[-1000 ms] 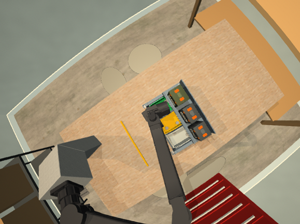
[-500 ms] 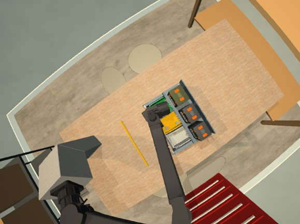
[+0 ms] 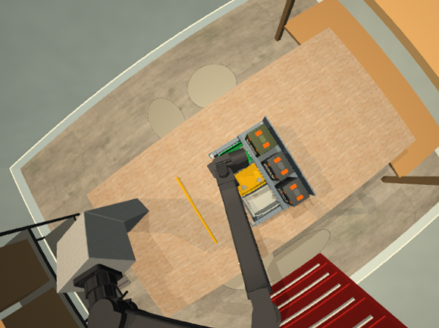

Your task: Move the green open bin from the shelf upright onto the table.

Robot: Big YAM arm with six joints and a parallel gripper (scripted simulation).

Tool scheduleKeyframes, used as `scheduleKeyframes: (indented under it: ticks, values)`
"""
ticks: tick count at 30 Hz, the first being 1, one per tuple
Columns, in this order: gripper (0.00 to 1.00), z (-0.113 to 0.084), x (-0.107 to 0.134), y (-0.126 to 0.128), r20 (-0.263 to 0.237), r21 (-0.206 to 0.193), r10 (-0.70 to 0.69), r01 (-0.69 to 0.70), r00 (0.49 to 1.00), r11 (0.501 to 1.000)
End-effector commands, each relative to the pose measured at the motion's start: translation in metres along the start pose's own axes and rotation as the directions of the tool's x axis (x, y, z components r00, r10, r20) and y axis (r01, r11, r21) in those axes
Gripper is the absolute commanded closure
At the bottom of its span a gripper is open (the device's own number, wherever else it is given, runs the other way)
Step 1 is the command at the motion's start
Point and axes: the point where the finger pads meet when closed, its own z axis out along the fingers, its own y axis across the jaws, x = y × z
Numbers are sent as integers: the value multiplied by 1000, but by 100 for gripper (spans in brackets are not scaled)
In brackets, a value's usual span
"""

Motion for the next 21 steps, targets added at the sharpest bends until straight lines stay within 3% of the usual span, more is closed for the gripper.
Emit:
scheduleKeyframes:
  ticks: [1, 7, 21]
  values:
    - [100, -26, 1, 19, -4, -51, 11, -11, 1000, 999]
    - [100, -27, 0, 22, -3, -60, 22, -22, 1000, 998]
    - [100, -25, 1, 2, -3, -57, -1, 1, 1000, 998]
